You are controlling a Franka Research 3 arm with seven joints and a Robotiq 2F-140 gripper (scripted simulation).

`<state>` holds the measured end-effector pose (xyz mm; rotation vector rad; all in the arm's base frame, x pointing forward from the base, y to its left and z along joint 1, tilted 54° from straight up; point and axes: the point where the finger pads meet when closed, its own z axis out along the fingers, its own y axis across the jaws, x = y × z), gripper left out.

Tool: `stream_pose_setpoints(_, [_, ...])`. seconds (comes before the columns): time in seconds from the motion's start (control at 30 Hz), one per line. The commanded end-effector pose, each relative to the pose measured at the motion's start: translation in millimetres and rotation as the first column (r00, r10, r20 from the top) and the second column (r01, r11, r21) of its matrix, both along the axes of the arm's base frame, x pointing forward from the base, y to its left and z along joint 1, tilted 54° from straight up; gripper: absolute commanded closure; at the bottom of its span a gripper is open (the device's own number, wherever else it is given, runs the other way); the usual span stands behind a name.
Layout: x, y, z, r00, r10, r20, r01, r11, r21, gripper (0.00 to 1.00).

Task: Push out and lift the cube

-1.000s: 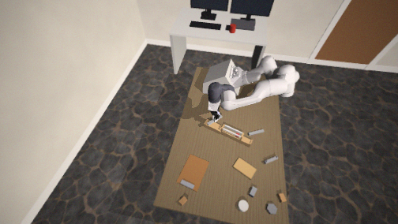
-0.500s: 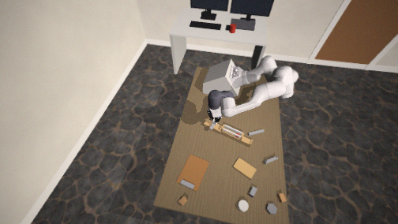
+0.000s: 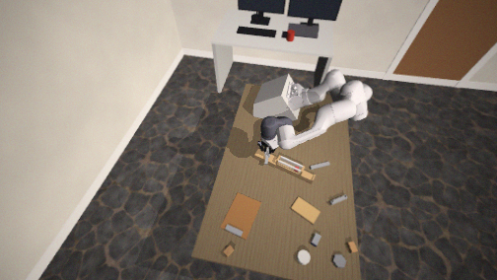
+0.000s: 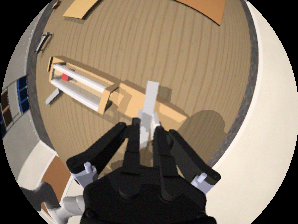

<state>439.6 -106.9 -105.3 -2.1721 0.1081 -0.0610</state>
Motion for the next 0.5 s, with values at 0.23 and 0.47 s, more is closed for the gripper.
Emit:
stream_pose_setpoints(0.23, [-0.6,-1.8,-4.8,0.897,0.264,0.355,-0.233,0.964,-0.128,1.0])
stream_pose_setpoints(0.47, [-0.6,-1.8,-4.8,0.771,0.392,0.501,-0.333,0.92,-0.208,1.0])
